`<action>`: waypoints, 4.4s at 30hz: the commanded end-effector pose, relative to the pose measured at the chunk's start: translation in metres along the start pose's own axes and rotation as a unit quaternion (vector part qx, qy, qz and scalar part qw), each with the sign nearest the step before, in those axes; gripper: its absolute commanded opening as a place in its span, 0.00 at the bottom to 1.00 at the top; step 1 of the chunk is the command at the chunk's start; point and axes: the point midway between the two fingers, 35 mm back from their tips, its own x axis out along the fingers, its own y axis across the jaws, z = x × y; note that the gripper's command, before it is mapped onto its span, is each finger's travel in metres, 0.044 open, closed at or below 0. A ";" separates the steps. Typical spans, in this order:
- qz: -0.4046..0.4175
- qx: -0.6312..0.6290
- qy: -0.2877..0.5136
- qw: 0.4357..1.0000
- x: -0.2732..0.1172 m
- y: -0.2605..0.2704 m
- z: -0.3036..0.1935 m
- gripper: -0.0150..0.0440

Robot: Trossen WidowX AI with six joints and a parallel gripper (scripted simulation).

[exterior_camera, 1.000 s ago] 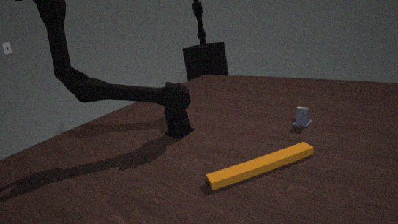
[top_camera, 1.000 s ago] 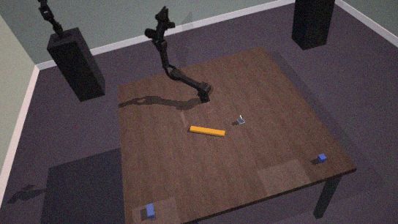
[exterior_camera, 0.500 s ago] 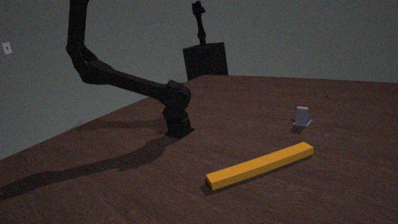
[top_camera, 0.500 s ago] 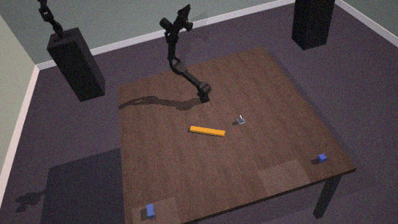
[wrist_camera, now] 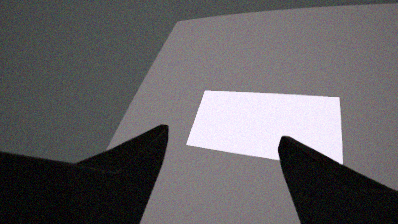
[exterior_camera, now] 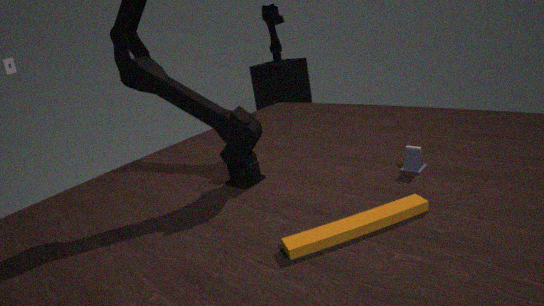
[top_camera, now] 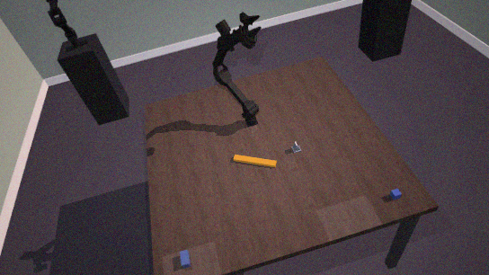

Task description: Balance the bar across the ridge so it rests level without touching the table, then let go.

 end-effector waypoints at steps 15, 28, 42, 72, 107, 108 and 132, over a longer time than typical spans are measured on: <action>0.289 0.225 -0.046 0.929 0.047 0.188 0.068 0.79; 0.481 0.344 -0.020 0.806 0.014 0.313 0.113 0.79; 0.608 0.435 0.040 0.663 -0.037 0.384 0.149 0.79; 0.823 0.498 0.205 0.182 -0.221 0.479 0.246 0.79; 0.838 0.485 0.232 0.090 -0.279 0.497 0.300 0.79; 0.838 0.485 0.232 0.090 -0.279 0.498 0.301 0.79; 0.838 0.485 0.232 0.090 -0.289 0.505 0.315 0.79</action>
